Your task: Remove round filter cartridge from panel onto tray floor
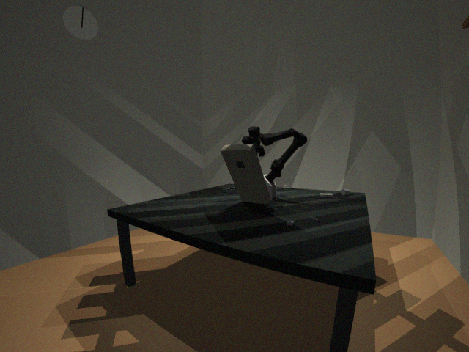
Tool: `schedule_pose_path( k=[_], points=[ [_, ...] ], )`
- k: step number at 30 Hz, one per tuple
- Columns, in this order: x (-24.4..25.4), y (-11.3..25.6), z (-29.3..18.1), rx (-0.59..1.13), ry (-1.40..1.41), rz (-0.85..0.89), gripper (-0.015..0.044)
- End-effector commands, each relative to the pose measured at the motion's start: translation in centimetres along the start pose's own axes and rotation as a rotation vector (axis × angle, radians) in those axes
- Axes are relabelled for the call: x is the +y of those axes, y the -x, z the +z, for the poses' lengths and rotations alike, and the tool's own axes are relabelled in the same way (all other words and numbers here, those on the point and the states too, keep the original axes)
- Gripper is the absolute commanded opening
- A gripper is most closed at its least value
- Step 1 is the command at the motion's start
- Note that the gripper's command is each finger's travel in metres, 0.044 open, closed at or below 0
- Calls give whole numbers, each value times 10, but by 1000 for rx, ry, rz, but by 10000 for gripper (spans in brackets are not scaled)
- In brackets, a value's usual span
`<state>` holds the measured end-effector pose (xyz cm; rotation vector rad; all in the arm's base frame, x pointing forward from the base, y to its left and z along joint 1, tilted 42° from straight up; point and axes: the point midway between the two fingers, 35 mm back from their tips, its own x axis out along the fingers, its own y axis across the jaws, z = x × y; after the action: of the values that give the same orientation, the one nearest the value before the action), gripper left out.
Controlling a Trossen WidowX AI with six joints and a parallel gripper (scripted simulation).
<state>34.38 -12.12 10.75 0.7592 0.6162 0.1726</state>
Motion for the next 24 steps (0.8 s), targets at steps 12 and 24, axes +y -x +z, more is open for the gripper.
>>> schedule_pose_path(
  k=[12,24],
  points=[
    [1,-3,0,4,-511,-4,0],
    [1,-3,0,3,-903,-5,0]
  ],
)
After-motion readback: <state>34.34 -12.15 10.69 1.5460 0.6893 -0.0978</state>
